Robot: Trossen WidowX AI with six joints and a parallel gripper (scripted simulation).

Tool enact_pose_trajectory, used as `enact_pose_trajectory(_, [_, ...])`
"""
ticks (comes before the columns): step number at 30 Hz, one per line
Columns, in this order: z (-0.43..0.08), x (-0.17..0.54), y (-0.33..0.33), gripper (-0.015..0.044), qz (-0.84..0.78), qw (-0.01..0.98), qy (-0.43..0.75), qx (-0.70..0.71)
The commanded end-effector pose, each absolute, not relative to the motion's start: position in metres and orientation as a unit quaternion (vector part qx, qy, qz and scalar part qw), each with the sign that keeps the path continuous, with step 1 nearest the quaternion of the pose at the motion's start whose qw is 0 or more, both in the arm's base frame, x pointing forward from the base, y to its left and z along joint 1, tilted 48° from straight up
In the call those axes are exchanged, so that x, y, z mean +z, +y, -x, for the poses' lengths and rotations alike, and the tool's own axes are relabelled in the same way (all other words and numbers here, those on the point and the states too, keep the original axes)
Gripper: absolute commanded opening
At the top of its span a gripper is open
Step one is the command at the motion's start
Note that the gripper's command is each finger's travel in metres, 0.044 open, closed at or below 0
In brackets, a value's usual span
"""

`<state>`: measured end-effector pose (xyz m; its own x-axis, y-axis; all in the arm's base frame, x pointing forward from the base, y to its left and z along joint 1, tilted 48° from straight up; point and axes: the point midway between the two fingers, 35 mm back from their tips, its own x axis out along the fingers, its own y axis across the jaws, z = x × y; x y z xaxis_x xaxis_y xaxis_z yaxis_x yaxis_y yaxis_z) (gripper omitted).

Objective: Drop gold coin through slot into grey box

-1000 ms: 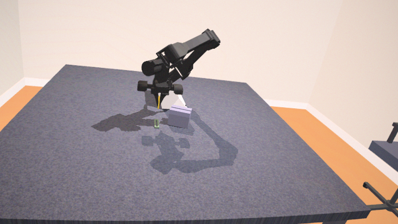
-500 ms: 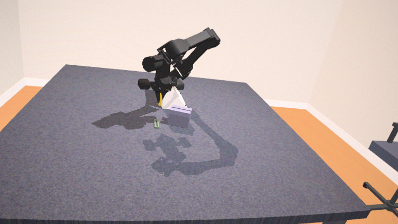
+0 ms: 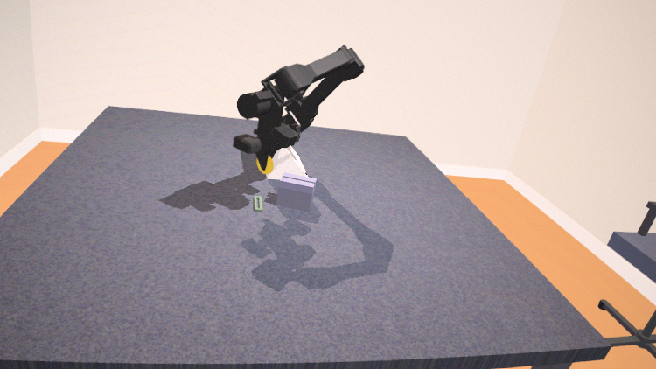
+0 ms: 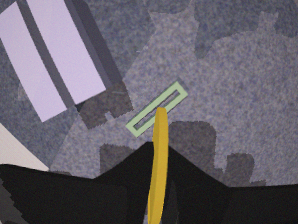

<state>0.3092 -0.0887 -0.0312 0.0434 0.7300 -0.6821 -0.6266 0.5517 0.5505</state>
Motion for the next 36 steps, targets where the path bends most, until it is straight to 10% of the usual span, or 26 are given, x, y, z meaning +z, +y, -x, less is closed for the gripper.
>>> enact_pose_trajectory(1, [-0.309, -0.03, -0.088, 0.0, -0.008, 0.722, 0.478, 0.5])
enact_pose_trajectory(36, [-0.307, 0.008, -0.055, 0.0, 0.133, 0.71, 0.371, 0.584])
